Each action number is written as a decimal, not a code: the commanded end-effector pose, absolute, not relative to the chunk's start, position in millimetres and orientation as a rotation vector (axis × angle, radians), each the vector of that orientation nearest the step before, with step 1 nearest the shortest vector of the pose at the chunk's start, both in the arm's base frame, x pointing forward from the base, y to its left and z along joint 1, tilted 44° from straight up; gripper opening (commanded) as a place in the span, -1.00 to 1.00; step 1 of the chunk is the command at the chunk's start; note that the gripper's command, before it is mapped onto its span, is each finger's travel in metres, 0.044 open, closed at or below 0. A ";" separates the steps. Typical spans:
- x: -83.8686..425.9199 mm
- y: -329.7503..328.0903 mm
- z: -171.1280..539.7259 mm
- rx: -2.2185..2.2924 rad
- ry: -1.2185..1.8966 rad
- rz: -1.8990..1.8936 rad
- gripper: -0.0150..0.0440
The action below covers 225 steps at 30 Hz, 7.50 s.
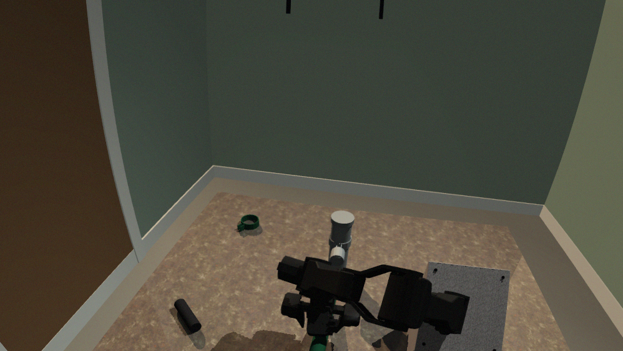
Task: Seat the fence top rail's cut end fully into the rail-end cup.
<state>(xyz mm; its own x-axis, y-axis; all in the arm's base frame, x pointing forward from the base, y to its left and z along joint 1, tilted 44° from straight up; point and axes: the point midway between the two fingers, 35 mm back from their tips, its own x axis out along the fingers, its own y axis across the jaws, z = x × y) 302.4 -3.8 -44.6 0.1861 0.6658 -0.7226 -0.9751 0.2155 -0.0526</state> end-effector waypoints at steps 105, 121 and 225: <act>279.8 -69.4 -11.6 -0.710 0.887 1.192 -0.49; 275.7 -76.7 -25.9 -0.708 0.882 1.210 -0.49; 275.6 -75.9 -28.0 -0.698 0.874 1.230 -0.49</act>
<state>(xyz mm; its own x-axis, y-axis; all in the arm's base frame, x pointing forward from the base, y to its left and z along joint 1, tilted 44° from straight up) 274.4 -69.1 -28.8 0.0920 0.5076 -0.8566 -0.9786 0.2052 0.0165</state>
